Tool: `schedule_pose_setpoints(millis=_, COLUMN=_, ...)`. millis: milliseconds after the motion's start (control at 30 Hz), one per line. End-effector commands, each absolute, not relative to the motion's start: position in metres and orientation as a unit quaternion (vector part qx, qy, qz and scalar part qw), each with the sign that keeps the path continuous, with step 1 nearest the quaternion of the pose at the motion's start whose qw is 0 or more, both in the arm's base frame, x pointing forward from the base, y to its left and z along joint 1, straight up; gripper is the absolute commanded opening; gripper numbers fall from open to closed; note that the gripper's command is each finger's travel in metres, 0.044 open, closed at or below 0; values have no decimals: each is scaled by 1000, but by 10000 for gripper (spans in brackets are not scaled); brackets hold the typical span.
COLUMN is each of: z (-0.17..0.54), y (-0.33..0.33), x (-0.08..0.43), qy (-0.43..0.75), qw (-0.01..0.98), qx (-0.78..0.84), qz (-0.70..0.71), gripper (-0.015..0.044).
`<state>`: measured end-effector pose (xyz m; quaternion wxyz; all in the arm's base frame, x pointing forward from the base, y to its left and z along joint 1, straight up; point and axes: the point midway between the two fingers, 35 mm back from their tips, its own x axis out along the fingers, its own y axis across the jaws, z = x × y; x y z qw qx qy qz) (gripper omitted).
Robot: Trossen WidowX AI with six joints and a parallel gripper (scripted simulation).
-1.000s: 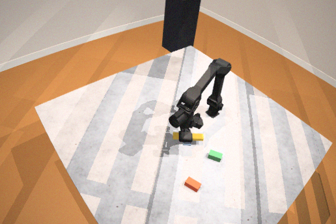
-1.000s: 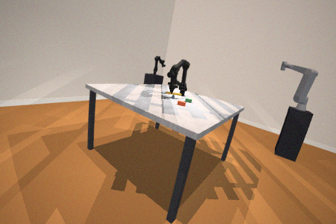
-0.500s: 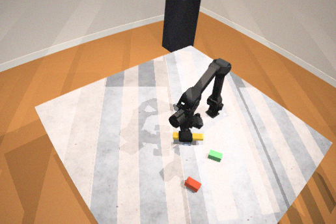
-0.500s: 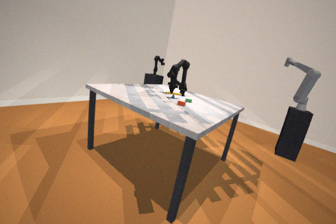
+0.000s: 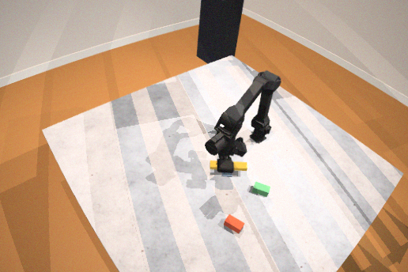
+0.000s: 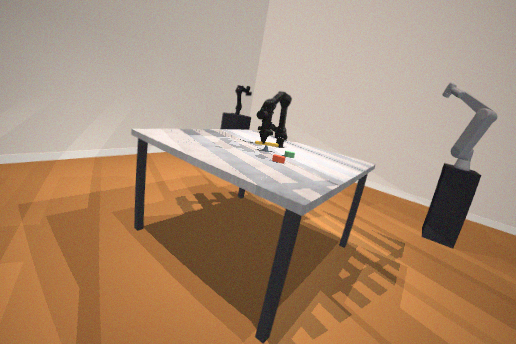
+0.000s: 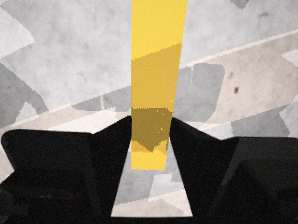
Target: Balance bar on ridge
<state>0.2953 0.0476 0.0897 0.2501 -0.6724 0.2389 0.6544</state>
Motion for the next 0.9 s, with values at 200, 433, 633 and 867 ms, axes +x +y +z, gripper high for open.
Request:
schedule_pose_setpoints(millis=200, z=90, y=48, x=295, qy=239, qw=250, qx=-672, qz=655, gripper=0)
schedule_pose_setpoints(millis=433, z=90, y=48, x=295, qy=239, qw=250, qx=-672, qz=655, gripper=157)
schedule_pose_setpoints(millis=633, z=90, y=48, x=295, qy=239, qw=250, qx=-672, qz=655, gripper=167)
schedule_pose_setpoints(millis=867, z=90, y=48, x=295, qy=239, qw=250, qx=-672, qz=655, gripper=167)
